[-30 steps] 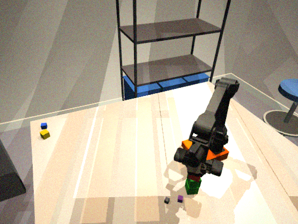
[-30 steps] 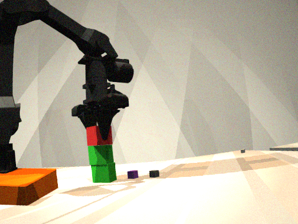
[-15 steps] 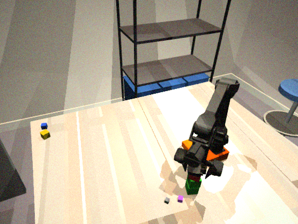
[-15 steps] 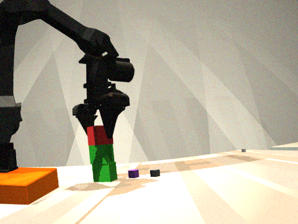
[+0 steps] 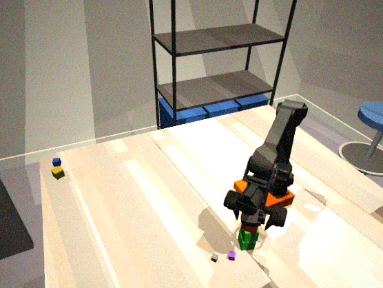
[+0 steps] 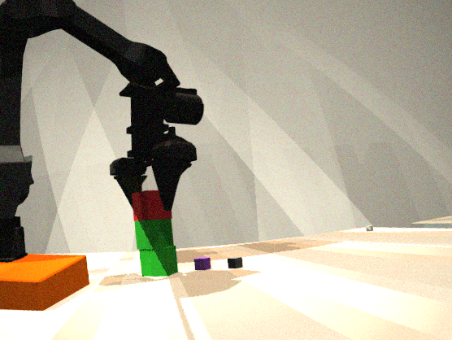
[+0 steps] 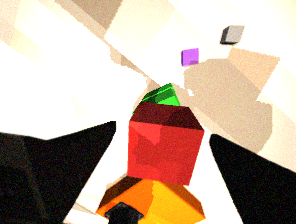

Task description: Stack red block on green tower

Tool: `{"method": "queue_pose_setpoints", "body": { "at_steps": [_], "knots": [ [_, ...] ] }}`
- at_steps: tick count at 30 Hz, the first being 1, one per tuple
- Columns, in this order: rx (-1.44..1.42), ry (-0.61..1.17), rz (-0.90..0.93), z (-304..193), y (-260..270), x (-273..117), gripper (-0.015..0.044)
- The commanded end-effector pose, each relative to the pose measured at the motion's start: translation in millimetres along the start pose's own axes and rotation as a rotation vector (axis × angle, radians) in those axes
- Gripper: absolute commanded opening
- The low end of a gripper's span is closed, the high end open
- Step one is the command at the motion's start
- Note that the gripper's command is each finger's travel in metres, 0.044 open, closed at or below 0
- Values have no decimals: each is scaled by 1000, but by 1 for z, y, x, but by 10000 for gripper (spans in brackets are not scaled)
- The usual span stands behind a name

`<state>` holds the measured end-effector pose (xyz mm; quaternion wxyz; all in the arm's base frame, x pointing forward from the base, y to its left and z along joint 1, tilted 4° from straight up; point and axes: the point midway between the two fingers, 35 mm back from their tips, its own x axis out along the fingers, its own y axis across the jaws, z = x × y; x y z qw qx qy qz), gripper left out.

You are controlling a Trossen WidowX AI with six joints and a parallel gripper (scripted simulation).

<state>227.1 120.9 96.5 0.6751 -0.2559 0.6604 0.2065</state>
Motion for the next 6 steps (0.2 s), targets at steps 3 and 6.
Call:
{"method": "queue_pose_setpoints", "body": {
  "at_steps": [3, 6],
  "knots": [
    [0, 0, 1, 0, 0, 0, 440],
    [0, 0, 1, 0, 0, 0, 440]
  ]
}}
